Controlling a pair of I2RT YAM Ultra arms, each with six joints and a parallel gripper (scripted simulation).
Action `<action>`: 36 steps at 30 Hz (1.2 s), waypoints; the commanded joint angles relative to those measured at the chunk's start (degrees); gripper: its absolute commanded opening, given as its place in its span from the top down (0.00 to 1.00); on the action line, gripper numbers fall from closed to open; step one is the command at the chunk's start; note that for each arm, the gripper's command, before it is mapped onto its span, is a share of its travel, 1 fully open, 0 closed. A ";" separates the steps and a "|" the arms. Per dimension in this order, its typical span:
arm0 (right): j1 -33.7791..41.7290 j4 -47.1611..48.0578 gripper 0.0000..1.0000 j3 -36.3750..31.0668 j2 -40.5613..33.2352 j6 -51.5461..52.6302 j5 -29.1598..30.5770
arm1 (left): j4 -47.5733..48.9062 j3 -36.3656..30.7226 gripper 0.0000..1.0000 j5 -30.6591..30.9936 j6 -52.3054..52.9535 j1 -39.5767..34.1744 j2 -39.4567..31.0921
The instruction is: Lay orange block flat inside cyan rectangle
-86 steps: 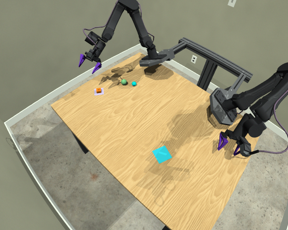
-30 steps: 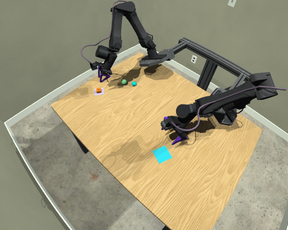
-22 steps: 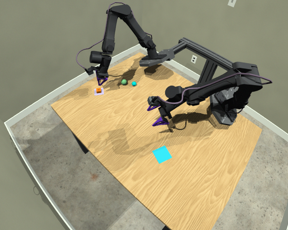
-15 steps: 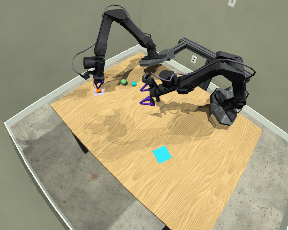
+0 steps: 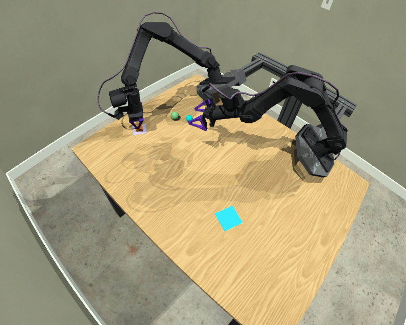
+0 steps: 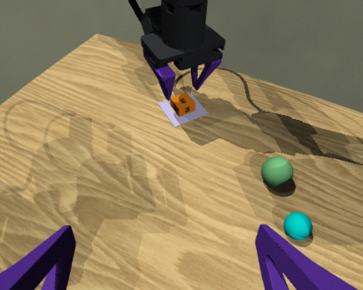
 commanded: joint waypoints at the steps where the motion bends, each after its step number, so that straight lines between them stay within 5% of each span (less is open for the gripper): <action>1: 0.47 -2.33 0.45 1.67 0.23 0.99 -0.33 | 0.49 1.87 0.00 0.50 0.39 -0.10 0.72; 35: -1.39 4.21 0.45 -1.03 3.62 -1.45 -0.65 | 0.48 1.89 0.00 0.50 0.39 -0.09 0.74; 36: -1.39 4.22 0.53 -1.03 3.62 -1.45 -0.65 | 0.48 1.89 0.00 0.50 0.39 -0.09 0.74</action>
